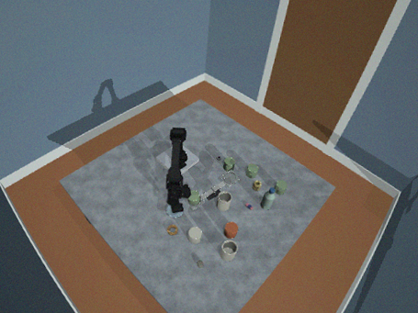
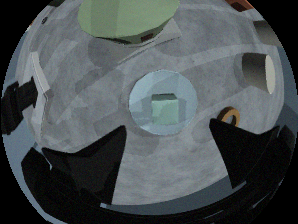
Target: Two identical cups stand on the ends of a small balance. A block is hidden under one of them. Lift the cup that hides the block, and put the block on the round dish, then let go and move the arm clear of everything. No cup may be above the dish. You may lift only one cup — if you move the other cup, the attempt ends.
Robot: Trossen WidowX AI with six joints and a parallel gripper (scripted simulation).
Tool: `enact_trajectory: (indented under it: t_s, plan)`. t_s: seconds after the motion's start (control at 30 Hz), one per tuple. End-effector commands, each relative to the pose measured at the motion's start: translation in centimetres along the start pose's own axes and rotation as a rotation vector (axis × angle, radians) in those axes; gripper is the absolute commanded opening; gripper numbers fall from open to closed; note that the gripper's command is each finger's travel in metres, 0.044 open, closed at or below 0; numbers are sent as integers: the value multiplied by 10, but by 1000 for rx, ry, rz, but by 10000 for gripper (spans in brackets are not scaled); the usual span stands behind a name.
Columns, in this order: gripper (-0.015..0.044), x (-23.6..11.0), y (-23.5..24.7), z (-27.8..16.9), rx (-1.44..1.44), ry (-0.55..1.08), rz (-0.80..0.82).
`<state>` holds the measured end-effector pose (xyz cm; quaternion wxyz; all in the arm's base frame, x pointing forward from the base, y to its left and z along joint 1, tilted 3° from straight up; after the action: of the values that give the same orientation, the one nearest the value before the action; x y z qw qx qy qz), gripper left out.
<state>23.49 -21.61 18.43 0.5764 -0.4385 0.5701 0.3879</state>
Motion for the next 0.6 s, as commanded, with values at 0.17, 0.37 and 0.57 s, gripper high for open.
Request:
enact_trajectory:
  t_s: [0.17,0.37,0.57]
  plan:
    - [440,-50,2,1,-1,5,-13]
    - [440,-60,4,2,0,7,-15]
    - [440,-60,4,2,0,7,-15]
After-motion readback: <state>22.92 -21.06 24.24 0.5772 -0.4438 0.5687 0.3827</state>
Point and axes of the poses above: the point midway between the two fingers, 35 mm back from their tips, its own x axis out along the fingers, its own y axis across the jaws, z = x × y, the point moved 10 cm from there along -x, back along the fingers, and after that the axes turned 9 degrees about -x, right-handed, at the moved point
